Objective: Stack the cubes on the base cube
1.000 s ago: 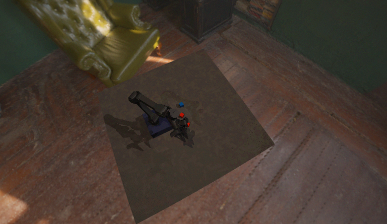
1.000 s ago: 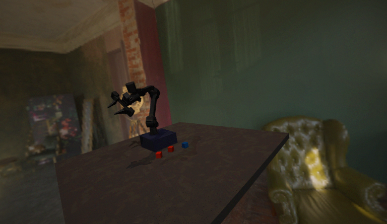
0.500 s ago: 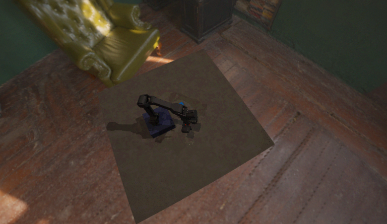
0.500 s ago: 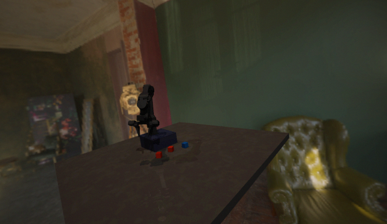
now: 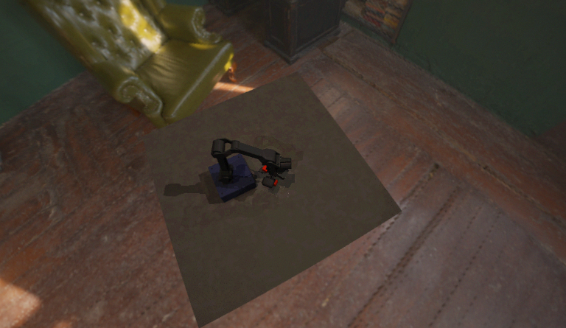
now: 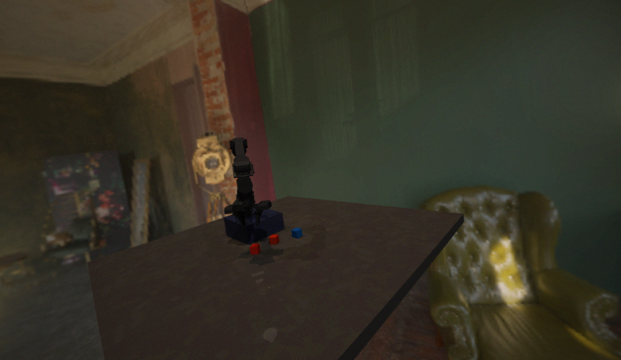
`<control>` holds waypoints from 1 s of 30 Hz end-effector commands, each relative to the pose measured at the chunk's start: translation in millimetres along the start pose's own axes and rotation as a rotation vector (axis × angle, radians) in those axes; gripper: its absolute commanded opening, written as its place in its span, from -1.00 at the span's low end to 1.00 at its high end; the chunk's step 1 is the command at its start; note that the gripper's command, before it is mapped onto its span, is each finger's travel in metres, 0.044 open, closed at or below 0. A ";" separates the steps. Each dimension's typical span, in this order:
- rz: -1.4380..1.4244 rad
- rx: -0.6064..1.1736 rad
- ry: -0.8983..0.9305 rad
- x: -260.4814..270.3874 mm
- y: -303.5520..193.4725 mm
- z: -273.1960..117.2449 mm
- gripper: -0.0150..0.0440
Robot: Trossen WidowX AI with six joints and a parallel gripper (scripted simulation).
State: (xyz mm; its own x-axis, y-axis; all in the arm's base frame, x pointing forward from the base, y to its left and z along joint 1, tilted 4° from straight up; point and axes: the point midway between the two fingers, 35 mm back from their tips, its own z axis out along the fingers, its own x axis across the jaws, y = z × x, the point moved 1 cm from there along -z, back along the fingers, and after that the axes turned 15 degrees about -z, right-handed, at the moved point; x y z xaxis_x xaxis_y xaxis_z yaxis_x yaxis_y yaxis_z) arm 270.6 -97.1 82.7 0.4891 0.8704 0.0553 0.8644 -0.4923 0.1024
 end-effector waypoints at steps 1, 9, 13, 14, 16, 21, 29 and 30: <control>0.006 0.036 -0.001 -0.1 -7.7 36.8 0.41; 0.006 0.036 -0.001 -0.3 -10.0 58.9 0.41; 0.007 0.037 -0.001 -0.3 -10.4 66.4 0.41; 0.007 0.037 -0.001 -0.3 -10.4 66.4 0.41; 0.007 0.037 -0.001 -0.3 -10.4 67.5 0.41; 0.007 0.037 -0.001 -0.3 -10.4 75.5 0.41; 0.007 0.037 -0.001 -0.3 -11.0 88.6 0.41; 0.007 0.037 -0.001 -0.3 -11.1 90.2 0.41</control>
State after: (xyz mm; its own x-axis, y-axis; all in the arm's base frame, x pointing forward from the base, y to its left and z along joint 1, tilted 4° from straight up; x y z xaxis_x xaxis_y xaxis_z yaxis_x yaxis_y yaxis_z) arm 273.4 -93.6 -1.5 0.4907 0.8697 0.0534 0.8664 -0.4935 0.0764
